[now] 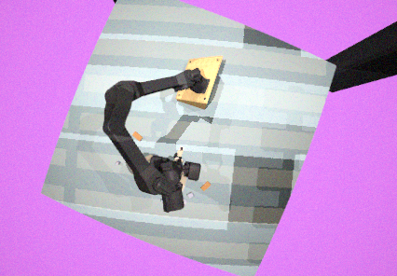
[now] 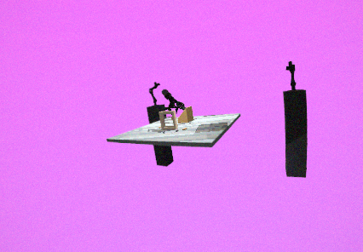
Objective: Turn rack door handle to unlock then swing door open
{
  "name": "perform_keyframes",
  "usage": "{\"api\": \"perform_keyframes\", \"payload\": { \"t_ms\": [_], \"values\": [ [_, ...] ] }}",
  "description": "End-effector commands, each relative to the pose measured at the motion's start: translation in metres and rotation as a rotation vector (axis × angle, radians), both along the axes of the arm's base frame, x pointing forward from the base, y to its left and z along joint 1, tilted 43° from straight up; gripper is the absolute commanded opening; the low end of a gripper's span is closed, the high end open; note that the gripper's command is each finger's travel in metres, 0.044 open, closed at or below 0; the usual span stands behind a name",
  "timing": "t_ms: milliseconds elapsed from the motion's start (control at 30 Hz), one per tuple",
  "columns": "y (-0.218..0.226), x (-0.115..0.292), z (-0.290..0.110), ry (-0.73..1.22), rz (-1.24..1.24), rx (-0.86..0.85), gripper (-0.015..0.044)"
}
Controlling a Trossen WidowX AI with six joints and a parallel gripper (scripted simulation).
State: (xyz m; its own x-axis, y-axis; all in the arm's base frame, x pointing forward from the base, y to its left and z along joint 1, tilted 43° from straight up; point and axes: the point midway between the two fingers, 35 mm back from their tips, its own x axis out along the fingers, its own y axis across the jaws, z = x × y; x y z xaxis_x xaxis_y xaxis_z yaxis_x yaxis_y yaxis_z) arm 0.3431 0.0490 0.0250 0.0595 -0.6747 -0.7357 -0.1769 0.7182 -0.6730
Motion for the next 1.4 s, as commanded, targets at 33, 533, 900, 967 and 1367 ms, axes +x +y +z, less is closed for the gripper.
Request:
{"api": "perform_keyframes", "payload": {
  "t_ms": [33,533,900,967,1367],
  "values": [
    [-0.0003,0.0008,0.0006,-0.159,-0.166,0.011,0.0282],
    [-0.0004,0.0008,0.0006,-0.661,-0.712,0.056,0.0282],
    [-0.0004,0.0008,0.0006,-1.029,-1.113,0.090,0.0282],
    [-0.0004,0.0008,0.0006,-1.096,-1.185,0.096,0.0282],
    [-0.0004,0.0008,0.0006,-1.346,-1.458,0.120,0.0282]
  ]
}}
